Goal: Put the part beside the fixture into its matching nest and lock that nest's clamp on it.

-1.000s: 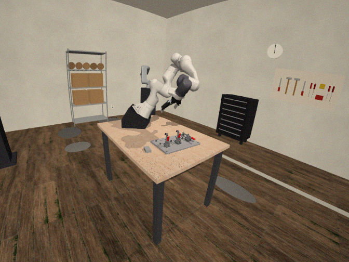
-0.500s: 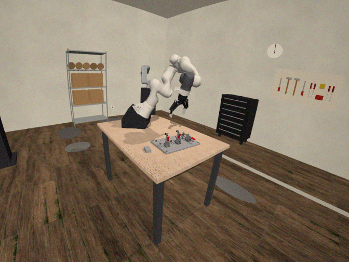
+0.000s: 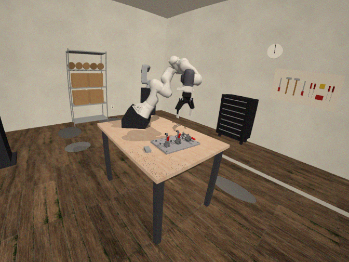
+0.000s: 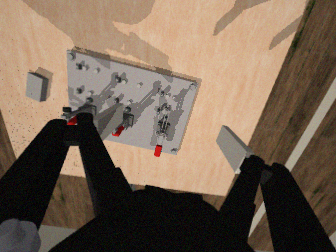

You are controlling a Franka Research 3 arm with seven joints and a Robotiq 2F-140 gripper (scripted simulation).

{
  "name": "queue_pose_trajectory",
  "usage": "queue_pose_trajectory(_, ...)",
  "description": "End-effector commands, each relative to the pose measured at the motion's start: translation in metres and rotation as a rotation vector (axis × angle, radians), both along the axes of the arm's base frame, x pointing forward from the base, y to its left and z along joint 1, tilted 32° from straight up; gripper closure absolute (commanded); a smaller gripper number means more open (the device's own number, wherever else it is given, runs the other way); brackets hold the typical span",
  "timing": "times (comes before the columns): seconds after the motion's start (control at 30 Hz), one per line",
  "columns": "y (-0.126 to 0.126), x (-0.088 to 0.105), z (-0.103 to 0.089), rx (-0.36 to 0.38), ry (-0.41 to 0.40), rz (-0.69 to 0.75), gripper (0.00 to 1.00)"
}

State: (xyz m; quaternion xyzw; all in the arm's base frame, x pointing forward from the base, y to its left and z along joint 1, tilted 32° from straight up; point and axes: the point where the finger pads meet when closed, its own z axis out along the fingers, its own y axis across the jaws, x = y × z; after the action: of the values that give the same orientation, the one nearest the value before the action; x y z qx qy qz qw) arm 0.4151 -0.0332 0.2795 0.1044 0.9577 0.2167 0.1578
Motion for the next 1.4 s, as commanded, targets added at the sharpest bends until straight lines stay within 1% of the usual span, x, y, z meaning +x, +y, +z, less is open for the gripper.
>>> queue_pose_trajectory(0.0, -0.0071, 0.0100, 0.0023, -0.008, -0.025, -0.041, 0.00)
queue_pose_trajectory(0.87, -0.0071, 0.0100, 0.0023, -0.008, -0.025, -0.041, 0.00)
queue_pose_trajectory(0.9, -0.0071, 0.0100, 0.0023, -0.008, -0.025, -0.041, 1.00)
queue_pose_trajectory(1.37, -0.0071, 0.0100, 0.0023, -0.008, -0.025, -0.041, 1.00)
